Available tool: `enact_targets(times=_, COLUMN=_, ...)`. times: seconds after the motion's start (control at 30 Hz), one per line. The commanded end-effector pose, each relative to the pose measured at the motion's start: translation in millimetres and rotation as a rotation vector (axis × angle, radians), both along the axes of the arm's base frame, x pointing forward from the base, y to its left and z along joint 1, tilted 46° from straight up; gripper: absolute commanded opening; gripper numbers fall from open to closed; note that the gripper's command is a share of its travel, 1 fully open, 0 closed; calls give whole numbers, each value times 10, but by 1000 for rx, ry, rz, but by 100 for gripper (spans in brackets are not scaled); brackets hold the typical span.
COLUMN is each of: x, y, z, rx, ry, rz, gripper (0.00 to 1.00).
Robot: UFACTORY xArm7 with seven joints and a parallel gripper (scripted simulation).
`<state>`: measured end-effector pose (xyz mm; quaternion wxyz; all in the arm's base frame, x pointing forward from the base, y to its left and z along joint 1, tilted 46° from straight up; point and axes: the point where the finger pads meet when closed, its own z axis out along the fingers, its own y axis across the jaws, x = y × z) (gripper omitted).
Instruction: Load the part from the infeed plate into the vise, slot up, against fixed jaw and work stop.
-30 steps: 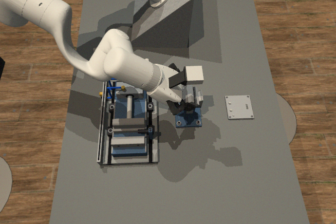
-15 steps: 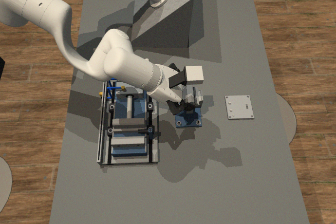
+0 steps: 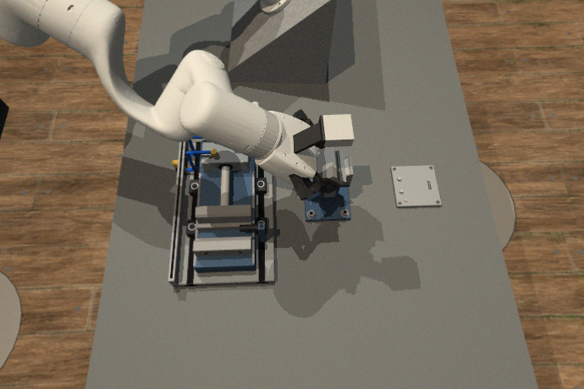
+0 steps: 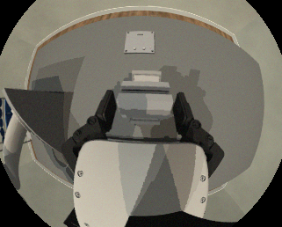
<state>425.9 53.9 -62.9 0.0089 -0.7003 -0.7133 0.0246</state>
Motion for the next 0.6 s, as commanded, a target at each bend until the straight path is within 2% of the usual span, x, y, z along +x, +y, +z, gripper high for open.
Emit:
enact_targets(times=0.0, x=10, y=20, z=10, rx=1, ry=-3, rz=3, gripper=89)
enact_targets(times=0.57, x=1, y=-4, z=-12, rx=1, ry=-3, rz=3, gripper=89)
